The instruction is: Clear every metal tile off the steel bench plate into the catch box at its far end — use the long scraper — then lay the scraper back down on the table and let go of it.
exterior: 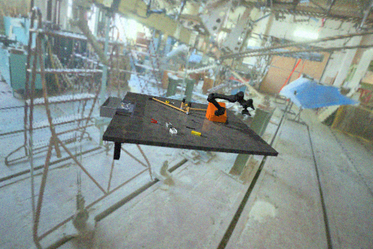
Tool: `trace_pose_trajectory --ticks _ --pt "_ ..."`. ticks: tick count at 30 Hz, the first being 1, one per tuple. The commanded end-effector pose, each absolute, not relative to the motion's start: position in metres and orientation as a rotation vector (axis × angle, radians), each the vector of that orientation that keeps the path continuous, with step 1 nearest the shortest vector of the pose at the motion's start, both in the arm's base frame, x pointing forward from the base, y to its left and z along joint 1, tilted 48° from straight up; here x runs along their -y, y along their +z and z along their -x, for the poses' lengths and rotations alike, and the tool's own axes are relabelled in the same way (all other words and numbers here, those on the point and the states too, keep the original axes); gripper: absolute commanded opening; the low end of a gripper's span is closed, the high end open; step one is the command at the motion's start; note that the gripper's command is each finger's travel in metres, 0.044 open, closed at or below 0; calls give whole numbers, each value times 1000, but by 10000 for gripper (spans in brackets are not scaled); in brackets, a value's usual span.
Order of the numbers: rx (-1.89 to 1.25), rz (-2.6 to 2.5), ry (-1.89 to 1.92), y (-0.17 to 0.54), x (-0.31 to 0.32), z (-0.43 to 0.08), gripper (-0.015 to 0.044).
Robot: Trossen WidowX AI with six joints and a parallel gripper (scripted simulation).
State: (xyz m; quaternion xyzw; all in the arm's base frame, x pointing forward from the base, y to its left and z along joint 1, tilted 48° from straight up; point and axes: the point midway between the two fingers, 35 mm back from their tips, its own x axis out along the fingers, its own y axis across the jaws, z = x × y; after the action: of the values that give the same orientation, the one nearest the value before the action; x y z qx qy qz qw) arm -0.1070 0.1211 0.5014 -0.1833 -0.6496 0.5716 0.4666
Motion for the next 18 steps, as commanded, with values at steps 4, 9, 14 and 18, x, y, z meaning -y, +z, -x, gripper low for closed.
trace_pose_trajectory --ticks 4,9,14,18 --pt "1577 491 1382 499 -130 112 440" --pt "1560 519 1365 497 -136 112 440" --pt "1542 548 1348 495 -144 113 440" --pt "1527 571 1336 494 -150 113 440"
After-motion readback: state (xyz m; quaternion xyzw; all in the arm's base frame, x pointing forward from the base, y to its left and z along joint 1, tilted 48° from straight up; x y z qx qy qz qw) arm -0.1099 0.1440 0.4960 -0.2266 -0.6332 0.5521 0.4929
